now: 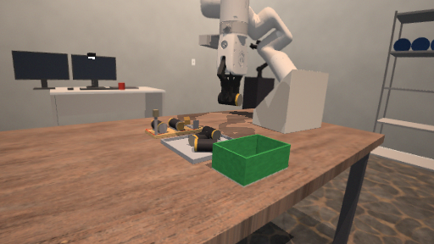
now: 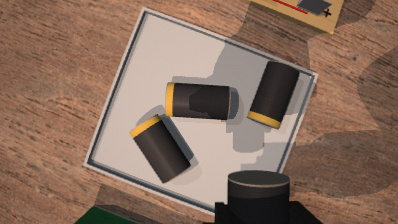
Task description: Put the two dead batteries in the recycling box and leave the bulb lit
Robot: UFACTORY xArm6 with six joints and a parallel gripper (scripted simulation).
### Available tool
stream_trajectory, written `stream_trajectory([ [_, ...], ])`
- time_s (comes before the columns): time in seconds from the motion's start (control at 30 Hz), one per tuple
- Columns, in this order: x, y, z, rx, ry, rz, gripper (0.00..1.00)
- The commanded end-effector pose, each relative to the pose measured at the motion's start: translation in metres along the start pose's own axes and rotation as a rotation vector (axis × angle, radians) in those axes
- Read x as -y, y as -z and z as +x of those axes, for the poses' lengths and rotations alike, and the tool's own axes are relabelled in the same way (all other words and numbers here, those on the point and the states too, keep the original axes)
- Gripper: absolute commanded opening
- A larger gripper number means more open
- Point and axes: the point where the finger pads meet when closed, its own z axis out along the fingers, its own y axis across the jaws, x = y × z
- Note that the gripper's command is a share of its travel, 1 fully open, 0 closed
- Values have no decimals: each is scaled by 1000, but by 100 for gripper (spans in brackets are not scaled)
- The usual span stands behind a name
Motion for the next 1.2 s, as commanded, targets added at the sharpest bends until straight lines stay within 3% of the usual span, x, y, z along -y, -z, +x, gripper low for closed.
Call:
stream_trajectory([
  [0.0,1,2,0,-6,-89,10,28],
  [0.5,1,2,0,-5,-308,10,28],
  [1.17,1,2,0,-4,-358,11,28],
])
